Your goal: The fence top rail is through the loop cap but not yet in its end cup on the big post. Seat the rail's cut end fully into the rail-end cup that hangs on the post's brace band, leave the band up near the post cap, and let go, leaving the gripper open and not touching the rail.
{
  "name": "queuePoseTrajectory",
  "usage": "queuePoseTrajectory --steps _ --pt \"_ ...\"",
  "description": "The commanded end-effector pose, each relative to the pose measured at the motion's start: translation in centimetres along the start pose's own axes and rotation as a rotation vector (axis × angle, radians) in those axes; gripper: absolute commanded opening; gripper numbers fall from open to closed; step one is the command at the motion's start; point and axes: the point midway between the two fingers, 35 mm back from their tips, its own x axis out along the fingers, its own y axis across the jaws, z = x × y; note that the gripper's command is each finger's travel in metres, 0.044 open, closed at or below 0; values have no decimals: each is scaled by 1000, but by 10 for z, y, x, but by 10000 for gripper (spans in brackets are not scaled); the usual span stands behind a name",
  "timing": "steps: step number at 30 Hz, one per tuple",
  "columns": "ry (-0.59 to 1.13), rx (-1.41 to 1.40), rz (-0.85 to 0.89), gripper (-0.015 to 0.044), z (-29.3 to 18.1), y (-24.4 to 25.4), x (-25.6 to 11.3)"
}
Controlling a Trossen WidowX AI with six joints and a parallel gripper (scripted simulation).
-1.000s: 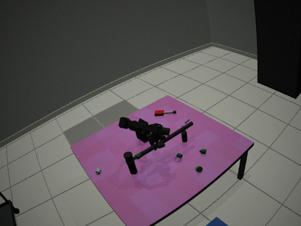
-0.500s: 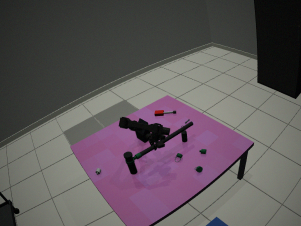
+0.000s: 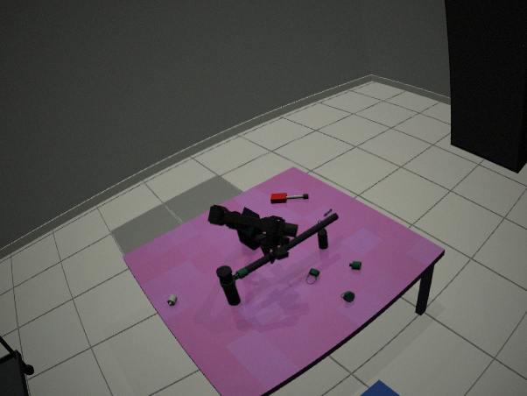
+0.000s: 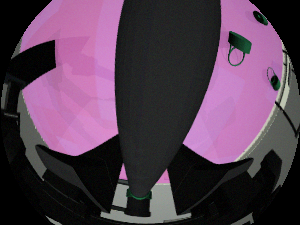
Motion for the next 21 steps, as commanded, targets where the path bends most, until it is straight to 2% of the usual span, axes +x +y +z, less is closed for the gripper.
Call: queuePoseTrajectory --steps 1,21 --pt "0 0 -1 0 -1 0 0" --pt "0 0 -1 0 -11 -1 1"
